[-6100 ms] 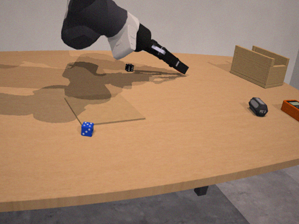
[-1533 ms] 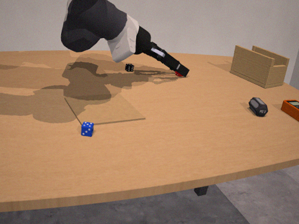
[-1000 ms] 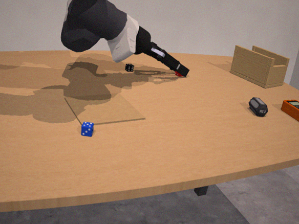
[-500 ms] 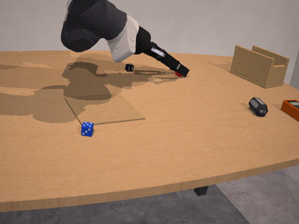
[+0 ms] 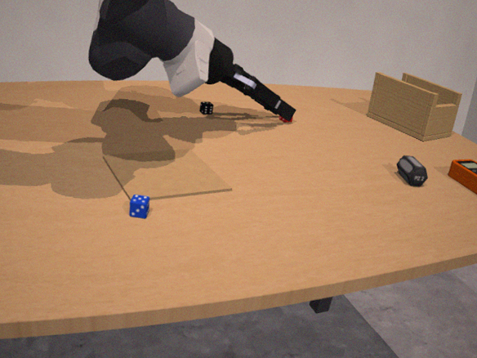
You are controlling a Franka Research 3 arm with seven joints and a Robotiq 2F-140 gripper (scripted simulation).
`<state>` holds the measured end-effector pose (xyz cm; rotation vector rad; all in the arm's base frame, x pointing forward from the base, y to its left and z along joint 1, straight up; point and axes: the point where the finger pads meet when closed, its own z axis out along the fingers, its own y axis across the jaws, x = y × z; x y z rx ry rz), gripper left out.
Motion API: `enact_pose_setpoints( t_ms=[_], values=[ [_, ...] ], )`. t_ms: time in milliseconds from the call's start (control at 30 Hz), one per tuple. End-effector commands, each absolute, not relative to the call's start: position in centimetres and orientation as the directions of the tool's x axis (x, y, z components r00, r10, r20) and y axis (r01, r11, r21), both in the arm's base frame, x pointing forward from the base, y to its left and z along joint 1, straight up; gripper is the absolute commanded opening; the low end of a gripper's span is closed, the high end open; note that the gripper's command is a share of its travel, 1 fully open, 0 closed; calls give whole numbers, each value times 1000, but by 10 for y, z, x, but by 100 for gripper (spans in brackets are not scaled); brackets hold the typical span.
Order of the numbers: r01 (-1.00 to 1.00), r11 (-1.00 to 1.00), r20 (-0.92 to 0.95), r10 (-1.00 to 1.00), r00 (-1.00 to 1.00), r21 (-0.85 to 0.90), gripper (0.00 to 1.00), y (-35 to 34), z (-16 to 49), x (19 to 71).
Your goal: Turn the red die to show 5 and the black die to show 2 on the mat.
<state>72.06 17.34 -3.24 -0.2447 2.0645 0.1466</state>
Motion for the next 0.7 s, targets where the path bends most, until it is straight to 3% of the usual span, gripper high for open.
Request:
enact_pose_setpoints(
  t_ms=[0, 667],
  values=[
    [-229, 973, -880, -108, -462, 1, 29, 170, -23, 713],
    [-229, 973, -880, -108, -462, 1, 29, 165, -3, 694]
  ],
)
